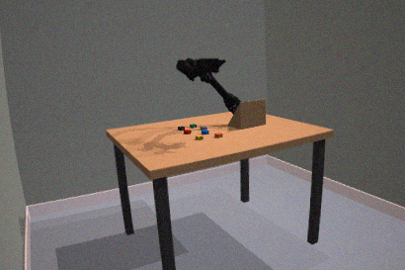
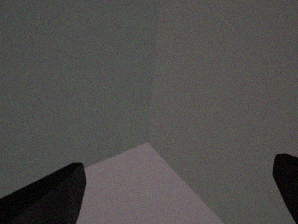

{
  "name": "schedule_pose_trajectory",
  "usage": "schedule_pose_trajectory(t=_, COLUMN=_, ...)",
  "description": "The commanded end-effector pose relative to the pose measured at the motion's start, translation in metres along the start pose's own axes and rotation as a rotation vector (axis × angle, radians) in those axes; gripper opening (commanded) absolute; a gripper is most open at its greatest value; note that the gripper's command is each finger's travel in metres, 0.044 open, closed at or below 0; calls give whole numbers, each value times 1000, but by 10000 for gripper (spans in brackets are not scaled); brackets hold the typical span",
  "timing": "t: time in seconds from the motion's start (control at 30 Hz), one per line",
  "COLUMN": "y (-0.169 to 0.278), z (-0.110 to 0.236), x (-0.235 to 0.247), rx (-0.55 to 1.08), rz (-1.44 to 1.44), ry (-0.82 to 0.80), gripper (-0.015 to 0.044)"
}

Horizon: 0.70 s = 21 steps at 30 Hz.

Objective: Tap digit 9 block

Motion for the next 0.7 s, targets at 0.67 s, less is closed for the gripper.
schedule_pose_trajectory(t=0.67, y=-61, z=194, x=-145, rx=-1299, rz=499, ry=370, gripper=400)
Point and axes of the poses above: the point midway between the two fingers, 35 mm back from their tips, its own z axis back along the fingers, its own x axis across the jaws, y = z × x, the point moved 4 cm from there along z, back along the fingers, and after that the axes turned 5 degrees about z, right-handed, at the moved point
